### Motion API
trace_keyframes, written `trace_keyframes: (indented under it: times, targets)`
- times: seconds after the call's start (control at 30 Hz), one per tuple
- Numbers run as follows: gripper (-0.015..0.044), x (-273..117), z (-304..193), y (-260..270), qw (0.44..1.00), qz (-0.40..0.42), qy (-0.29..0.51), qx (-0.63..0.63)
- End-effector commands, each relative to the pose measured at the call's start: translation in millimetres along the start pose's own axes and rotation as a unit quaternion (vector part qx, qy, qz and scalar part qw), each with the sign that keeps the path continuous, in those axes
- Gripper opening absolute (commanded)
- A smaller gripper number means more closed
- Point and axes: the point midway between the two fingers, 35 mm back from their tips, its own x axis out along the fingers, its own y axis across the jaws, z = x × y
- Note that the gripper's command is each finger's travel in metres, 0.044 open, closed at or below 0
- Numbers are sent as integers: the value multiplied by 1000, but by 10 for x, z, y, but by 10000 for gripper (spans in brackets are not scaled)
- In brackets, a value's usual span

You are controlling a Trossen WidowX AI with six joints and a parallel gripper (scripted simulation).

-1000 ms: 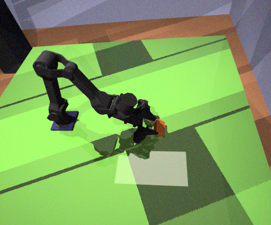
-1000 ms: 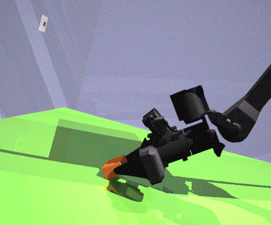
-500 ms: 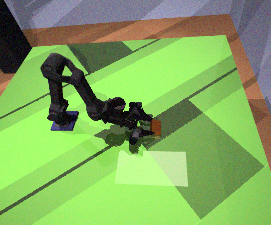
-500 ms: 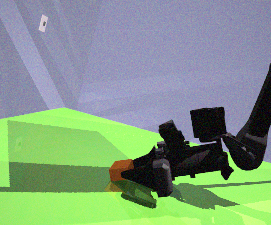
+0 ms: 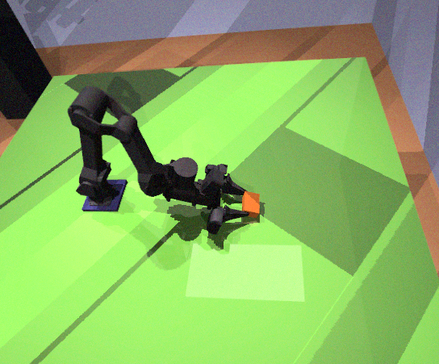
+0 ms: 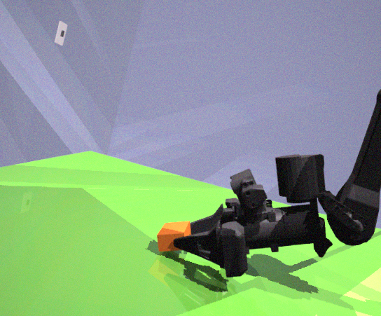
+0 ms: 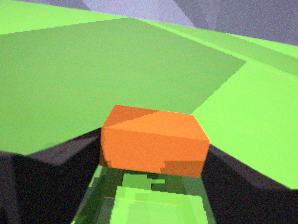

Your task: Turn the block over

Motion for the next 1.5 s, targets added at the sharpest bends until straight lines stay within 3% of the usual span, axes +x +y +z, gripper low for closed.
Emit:
trace_keyframes:
  times: [0.0,0.13,0.7,1.47]
  targets:
    - [0,-4,12,5,1000,2,-4,2]
    - [0,-4,12,5,1000,2,-4,2]
    - [440,-4,12,5,1000,2,-4,2]
    - [440,-4,12,5,1000,2,-4,2]
